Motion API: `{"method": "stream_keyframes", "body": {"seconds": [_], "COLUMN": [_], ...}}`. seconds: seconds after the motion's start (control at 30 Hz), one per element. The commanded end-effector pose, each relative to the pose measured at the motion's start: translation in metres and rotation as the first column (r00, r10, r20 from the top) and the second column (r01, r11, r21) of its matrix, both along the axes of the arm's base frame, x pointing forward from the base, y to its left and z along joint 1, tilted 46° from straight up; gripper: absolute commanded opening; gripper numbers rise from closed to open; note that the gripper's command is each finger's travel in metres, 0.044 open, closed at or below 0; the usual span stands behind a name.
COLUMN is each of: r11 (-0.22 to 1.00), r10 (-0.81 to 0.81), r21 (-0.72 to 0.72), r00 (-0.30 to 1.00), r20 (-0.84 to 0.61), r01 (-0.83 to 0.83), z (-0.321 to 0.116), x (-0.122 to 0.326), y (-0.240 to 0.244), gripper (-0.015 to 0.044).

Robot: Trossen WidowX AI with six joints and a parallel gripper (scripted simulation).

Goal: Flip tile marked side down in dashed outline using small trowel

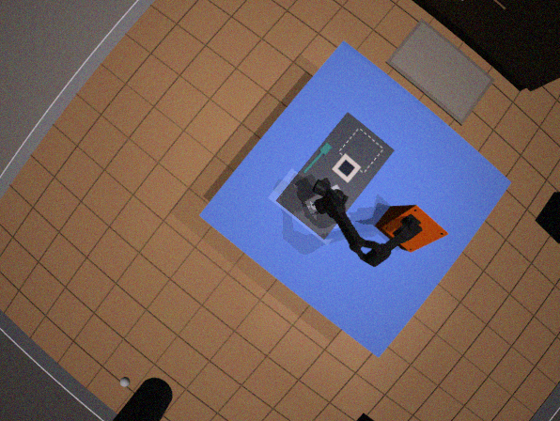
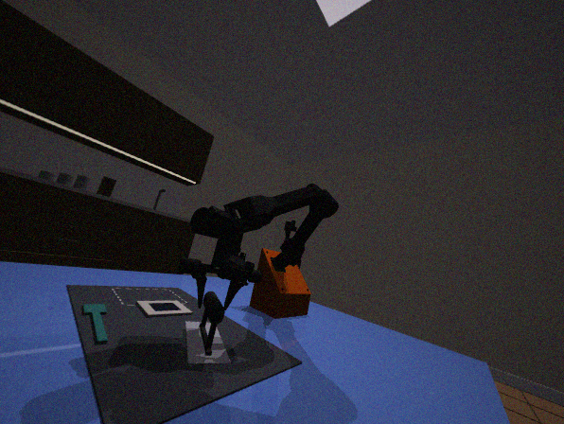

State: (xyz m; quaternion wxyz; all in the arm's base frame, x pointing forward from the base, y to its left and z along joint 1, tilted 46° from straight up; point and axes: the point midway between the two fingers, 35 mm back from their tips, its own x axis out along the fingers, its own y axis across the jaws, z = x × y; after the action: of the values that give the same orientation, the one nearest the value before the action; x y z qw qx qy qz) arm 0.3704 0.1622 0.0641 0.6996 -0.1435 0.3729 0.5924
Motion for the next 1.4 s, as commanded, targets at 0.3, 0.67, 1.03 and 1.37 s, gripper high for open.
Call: {"method": "stream_keyframes", "body": {"seconds": [0.3, 0.67, 1.03, 1.37], "r11": [1.000, 1.000, 0.965, 0.895], "r10": [0.003, -0.012, -0.092, -0.229], "r21": [-0.002, -0.009, -0.231, -0.289], "r00": [1.000, 1.000, 0.984, 0.906], "r20": [0.001, 0.004, 0.152, 0.356], "r01": [-0.003, 0.012, 0.126, 0.339], "z": [0.028, 0.035, 0.004, -0.006], "x": [-0.004, -0.003, -0.018, -0.030], "y": [-0.030, -0.041, -0.023, -0.012], "gripper": [0.0270, 0.0300, 0.0300, 0.0300]}}
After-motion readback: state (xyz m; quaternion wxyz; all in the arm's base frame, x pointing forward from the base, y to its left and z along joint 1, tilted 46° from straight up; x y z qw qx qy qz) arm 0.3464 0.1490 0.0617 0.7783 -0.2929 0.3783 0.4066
